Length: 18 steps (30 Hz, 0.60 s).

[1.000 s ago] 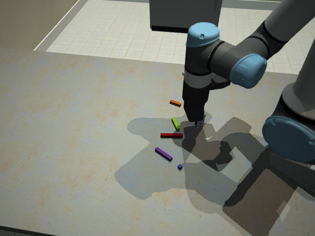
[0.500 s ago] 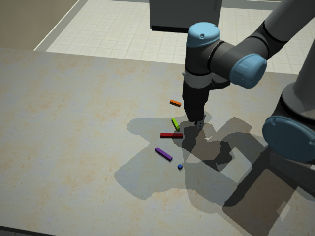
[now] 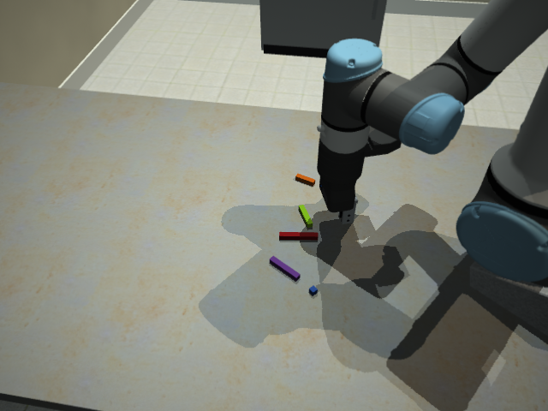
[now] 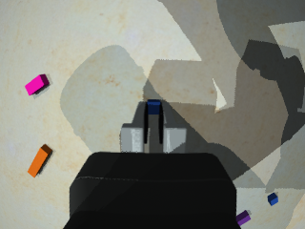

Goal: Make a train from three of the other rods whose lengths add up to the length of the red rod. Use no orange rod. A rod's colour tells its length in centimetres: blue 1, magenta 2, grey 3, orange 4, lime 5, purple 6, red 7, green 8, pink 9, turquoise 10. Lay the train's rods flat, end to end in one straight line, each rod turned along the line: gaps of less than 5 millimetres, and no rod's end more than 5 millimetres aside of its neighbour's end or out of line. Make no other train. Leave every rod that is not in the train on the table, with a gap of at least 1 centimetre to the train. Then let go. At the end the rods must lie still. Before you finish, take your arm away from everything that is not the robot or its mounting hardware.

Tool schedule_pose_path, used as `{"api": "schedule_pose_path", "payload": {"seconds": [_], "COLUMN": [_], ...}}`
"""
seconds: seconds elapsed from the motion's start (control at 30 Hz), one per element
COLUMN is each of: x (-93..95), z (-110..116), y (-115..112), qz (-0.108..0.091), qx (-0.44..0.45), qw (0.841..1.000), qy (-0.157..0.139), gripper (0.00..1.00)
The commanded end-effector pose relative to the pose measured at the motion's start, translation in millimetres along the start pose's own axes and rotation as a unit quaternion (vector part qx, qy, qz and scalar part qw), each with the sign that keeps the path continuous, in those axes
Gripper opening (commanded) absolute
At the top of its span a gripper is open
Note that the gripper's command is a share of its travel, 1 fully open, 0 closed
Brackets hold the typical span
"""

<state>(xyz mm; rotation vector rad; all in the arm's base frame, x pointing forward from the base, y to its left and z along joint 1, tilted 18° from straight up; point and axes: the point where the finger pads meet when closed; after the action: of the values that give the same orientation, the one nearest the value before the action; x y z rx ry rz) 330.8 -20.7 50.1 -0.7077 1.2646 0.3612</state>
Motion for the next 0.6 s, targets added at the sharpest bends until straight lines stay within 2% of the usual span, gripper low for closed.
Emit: {"api": "schedule_pose_path", "payload": {"seconds": [0.0,0.27,0.57], "x": [-2.0,-10.5,-37.0], "z": [0,0,0], "y": [0,0,0], "qz": [-0.001,-0.001,-0.001], "qx": [0.0,0.0,0.0], "qw": [1.0,1.0,1.0], "qy": [0.0,0.0,0.0], "gripper": [0.24,0.24,0.24]}}
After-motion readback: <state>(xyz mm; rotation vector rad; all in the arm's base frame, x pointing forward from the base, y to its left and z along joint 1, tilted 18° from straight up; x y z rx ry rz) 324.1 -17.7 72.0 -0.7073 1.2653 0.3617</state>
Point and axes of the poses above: the point where the finger pads meet when closed, its own x axis out along the fingers, its own y axis across the jaws, z = x × y, and after that the axes turned 9 degrees about -x, right-handed
